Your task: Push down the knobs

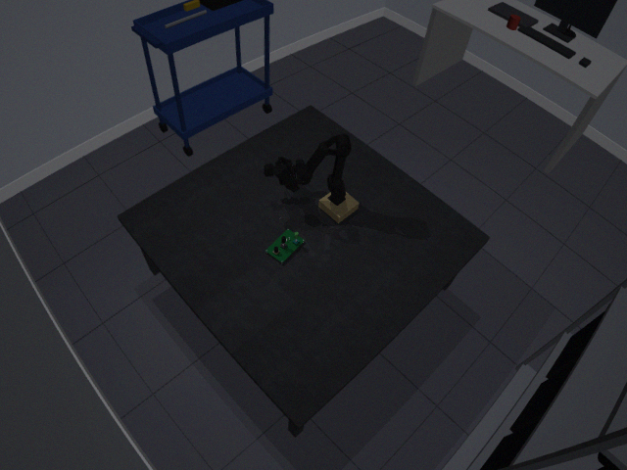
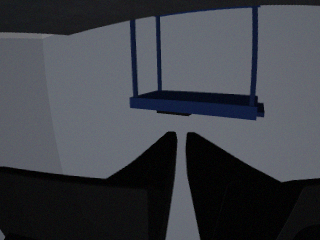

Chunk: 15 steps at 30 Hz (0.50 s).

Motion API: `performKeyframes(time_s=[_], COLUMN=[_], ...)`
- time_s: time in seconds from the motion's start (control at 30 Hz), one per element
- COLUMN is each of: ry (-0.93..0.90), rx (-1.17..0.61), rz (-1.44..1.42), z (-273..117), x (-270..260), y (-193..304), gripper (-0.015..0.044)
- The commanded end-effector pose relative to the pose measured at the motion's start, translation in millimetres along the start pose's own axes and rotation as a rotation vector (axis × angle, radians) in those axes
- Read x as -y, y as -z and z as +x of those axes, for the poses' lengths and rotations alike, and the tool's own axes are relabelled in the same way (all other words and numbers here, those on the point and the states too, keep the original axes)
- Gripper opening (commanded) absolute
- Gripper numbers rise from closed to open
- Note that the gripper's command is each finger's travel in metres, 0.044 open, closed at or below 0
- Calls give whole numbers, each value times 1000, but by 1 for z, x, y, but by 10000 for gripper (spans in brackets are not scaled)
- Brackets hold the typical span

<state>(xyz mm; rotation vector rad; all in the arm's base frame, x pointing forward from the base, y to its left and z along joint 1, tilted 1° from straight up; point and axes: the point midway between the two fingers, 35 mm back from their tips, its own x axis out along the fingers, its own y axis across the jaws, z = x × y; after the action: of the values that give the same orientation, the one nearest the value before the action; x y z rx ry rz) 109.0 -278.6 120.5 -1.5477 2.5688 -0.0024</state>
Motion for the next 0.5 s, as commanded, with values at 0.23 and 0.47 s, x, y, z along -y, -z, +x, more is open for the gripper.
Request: performKeyframes(time_s=[0.23,0.47], ry=[195,273], rx=[177,334], rz=[249,405], z=[-28,-54], x=[56,85], y=[-16,-27], gripper=[0,0])
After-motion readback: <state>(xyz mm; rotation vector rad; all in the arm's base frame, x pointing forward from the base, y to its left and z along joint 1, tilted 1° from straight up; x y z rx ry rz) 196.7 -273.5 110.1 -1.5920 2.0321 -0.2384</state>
